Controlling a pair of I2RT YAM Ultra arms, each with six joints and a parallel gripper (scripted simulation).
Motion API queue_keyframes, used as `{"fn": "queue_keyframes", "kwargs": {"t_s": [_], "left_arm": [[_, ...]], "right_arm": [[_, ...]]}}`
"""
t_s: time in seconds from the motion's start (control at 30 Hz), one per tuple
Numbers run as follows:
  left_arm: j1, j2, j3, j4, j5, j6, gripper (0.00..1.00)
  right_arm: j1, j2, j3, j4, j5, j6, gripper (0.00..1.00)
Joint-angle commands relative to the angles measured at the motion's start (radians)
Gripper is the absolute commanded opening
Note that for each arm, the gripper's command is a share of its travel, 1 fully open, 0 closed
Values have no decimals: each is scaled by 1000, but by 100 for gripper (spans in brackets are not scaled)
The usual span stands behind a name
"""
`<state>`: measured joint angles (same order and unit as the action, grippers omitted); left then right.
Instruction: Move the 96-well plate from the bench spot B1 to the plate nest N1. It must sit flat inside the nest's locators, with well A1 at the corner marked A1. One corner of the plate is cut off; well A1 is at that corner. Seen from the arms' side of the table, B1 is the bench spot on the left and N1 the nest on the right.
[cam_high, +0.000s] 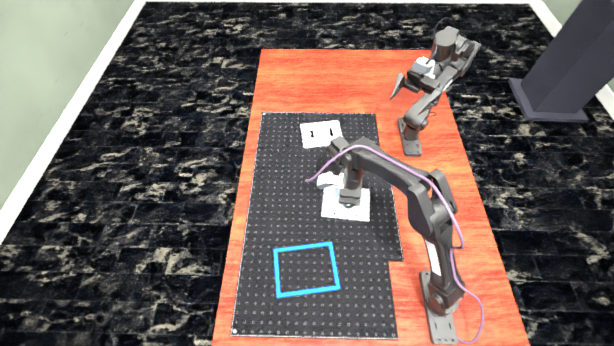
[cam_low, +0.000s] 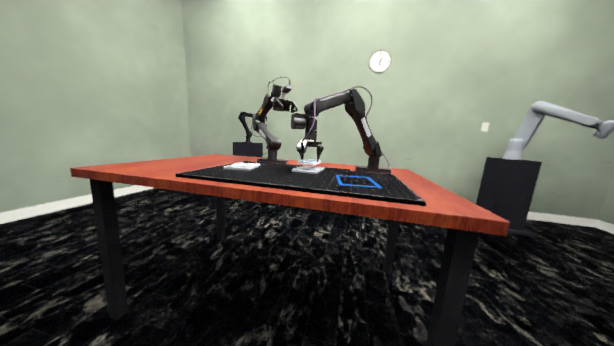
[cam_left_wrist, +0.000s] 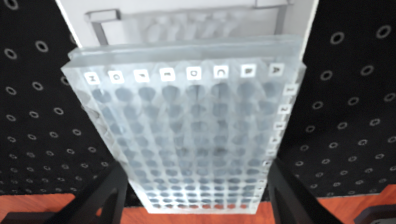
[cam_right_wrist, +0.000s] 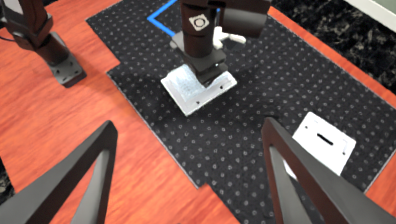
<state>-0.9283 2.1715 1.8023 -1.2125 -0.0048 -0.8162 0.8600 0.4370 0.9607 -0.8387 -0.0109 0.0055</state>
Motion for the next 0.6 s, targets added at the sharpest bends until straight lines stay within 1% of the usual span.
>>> {"fn": "queue_keyframes", "kwargs": {"t_s": [0.0,0.27,0.33,0.57], "left_arm": [[14,4,3,11,-2,-7,78],[1,-8,5,4,-1,-5,78],[6,-7,4,24,-1,-14,78],[12,5,-41,76,-3,-18,78]], "right_arm": [[-10,-2,26,5,-4,-1,100],[-10,-2,26,5,-4,-1,100],[-10,-2,26,5,-4,-1,100],[-10,-2,26,5,-4,-1,100]]}}
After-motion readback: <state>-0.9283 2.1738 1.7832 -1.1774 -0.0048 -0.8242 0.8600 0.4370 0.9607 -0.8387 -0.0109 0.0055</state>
